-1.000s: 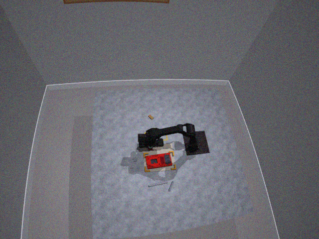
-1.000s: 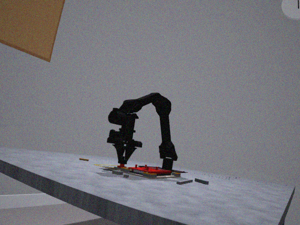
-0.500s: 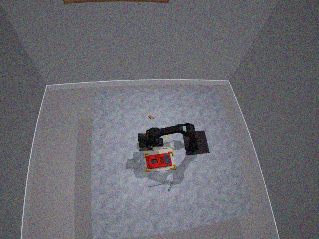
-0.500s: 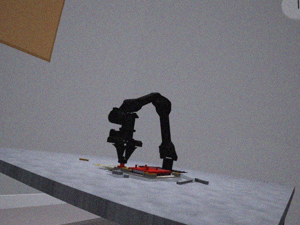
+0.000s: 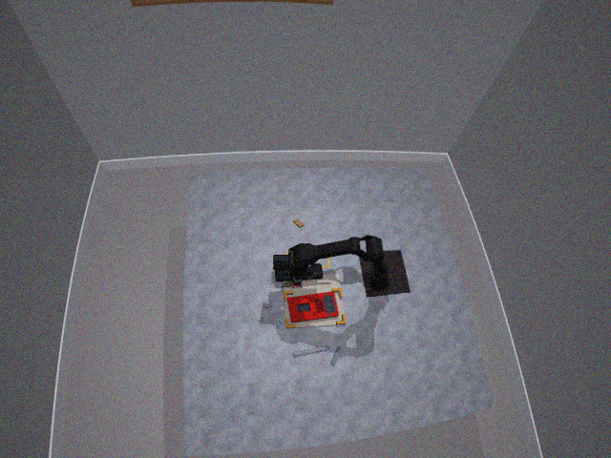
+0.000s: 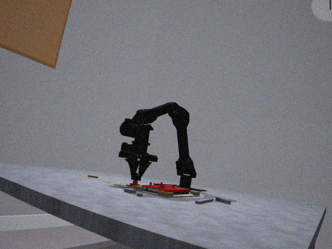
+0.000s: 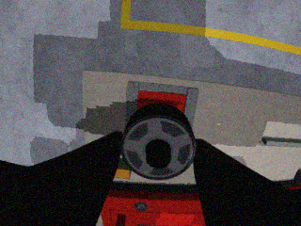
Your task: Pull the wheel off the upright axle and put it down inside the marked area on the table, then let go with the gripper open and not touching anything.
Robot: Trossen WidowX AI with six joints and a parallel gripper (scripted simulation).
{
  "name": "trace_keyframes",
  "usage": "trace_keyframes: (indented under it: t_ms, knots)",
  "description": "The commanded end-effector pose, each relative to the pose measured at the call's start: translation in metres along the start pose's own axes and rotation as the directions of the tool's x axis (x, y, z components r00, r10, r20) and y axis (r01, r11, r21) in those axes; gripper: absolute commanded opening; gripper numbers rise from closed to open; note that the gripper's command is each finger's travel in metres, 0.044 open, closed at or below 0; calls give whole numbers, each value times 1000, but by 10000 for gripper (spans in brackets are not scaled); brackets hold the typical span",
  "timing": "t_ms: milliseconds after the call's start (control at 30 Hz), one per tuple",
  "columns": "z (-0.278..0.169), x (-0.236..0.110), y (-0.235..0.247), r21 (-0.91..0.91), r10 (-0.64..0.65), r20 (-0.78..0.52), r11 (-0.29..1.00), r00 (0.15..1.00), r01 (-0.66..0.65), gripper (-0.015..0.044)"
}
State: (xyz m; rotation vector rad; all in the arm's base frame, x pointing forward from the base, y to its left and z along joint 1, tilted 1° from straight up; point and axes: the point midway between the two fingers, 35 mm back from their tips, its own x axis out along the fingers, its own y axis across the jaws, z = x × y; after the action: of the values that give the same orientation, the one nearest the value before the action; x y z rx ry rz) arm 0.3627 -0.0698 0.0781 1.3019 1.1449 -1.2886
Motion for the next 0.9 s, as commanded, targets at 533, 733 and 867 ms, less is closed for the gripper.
trace_keyframes:
  t_ms: [533, 733, 867]
  knots:
    - [0, -11, 2, -2, 8, 2, 1000, 1000, -8, 0]
    - [0, -13, 2, -2, 7, 2, 1000, 1000, -7, 0]
    - [0, -14, 2, -2, 7, 3, 1000, 1000, -7, 0]
